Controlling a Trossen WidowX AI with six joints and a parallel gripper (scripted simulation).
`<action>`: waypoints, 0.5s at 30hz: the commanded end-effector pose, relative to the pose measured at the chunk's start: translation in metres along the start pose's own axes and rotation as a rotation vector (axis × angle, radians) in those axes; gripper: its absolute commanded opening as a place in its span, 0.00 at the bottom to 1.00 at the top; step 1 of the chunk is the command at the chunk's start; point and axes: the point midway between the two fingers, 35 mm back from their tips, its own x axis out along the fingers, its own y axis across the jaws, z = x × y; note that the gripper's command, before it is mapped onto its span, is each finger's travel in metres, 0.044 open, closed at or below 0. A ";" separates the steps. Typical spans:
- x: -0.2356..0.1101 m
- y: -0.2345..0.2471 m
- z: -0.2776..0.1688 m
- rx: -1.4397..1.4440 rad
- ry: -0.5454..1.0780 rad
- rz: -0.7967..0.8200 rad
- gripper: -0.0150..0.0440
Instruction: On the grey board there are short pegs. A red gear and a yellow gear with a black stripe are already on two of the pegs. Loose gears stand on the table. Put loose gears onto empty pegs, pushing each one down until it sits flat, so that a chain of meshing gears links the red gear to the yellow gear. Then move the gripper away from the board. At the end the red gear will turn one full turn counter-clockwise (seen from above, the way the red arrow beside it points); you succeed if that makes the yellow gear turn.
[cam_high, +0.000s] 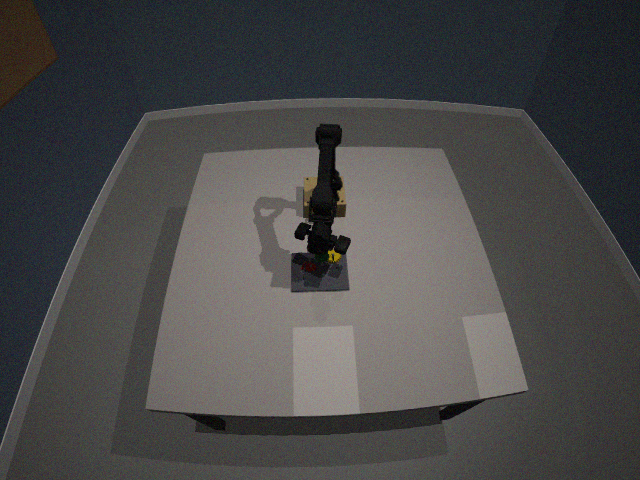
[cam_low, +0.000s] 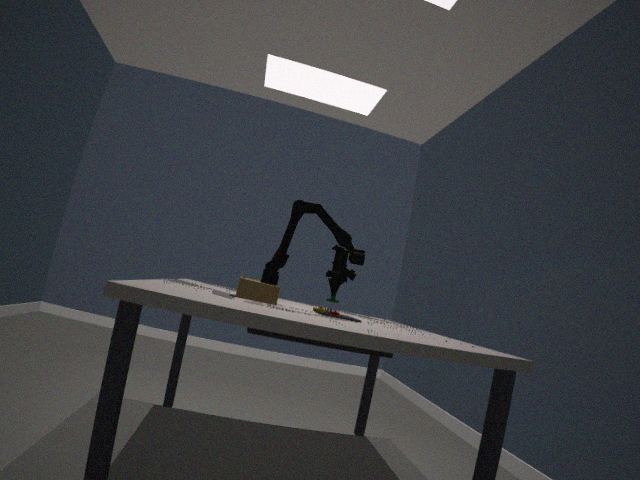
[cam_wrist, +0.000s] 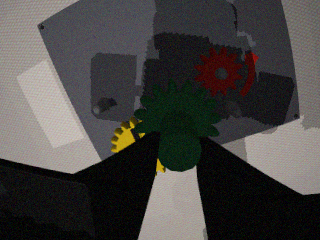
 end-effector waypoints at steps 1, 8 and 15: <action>0.001 0.000 0.000 -0.014 0.000 0.002 0.25; 0.009 0.000 0.000 -0.116 0.000 0.002 0.25; 0.020 0.000 0.000 -0.168 0.000 0.002 0.25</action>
